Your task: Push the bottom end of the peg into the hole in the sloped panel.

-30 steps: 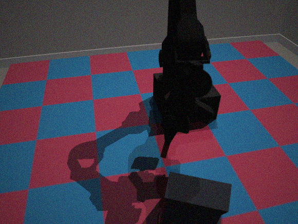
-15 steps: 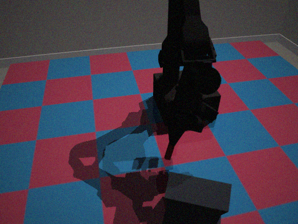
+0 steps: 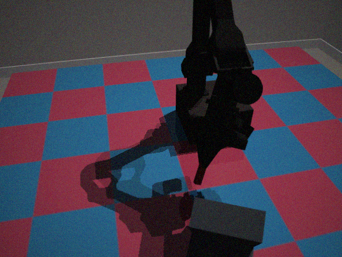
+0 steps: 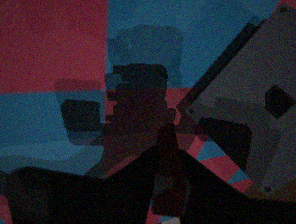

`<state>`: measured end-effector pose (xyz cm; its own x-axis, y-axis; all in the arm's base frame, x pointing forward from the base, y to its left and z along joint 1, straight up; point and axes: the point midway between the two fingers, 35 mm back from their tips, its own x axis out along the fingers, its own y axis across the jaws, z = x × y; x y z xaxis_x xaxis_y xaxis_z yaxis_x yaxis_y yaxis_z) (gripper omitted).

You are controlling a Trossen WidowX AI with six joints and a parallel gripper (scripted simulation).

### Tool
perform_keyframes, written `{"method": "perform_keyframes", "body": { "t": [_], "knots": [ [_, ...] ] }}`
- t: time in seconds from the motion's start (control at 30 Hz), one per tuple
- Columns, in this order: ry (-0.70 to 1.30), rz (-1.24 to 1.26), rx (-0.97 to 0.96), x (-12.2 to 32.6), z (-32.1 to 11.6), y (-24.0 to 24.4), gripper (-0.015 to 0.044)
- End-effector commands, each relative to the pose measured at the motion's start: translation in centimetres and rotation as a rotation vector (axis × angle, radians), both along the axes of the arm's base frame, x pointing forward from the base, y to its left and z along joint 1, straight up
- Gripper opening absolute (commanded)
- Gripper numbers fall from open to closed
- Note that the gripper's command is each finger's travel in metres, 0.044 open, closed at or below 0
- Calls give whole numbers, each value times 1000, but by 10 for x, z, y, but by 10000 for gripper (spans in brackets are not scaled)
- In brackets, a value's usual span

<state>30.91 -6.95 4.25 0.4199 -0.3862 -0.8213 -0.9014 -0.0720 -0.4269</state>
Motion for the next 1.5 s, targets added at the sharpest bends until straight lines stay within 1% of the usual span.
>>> {"method": "perform_keyframes", "body": {
  "t": [0.0,1.47],
  "knots": [
    [-3,46,-37,1,1,3,0],
    [-19,457,-390,6,10,39,0]
  ]
}}
